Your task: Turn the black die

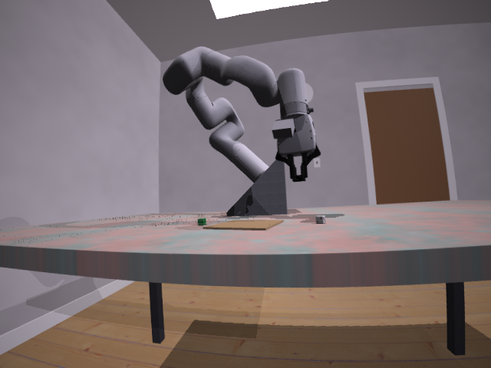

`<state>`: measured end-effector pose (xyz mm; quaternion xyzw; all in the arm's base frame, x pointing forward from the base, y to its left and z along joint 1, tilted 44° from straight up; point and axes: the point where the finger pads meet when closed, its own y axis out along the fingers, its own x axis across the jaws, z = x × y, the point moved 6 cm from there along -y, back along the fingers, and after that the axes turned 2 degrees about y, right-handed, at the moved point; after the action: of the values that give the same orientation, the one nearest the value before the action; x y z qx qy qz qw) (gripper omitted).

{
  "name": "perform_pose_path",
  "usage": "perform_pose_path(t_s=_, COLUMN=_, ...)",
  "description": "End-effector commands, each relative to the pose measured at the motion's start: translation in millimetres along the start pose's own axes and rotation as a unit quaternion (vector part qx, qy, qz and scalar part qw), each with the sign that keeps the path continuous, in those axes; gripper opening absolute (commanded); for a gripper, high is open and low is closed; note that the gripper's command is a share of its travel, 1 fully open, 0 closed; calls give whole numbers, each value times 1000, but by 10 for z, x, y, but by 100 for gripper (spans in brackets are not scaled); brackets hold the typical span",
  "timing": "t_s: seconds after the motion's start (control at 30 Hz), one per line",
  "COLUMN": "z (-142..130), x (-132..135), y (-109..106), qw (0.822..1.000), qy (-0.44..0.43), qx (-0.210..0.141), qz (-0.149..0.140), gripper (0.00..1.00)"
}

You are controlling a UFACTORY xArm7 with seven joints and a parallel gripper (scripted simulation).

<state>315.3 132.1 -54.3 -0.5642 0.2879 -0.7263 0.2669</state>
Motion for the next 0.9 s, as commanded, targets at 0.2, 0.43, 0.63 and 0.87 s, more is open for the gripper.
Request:
perform_pose_path(t_s=0.2, z=695, x=511, y=-54, qw=998, qy=-55, qx=2, qz=4, gripper=11)
perform_pose_path(t_s=0.43, z=1155, x=1030, y=-49, qw=995, qy=-100, qx=2, qz=1, gripper=11)
perform_pose_path(t_s=0.63, z=1159, x=1036, y=-49, qw=995, qy=-101, qx=2, qz=1, gripper=11)
perform_pose_path(t_s=0.87, z=1159, x=1036, y=-49, qw=995, qy=-101, qx=2, qz=1, gripper=11)
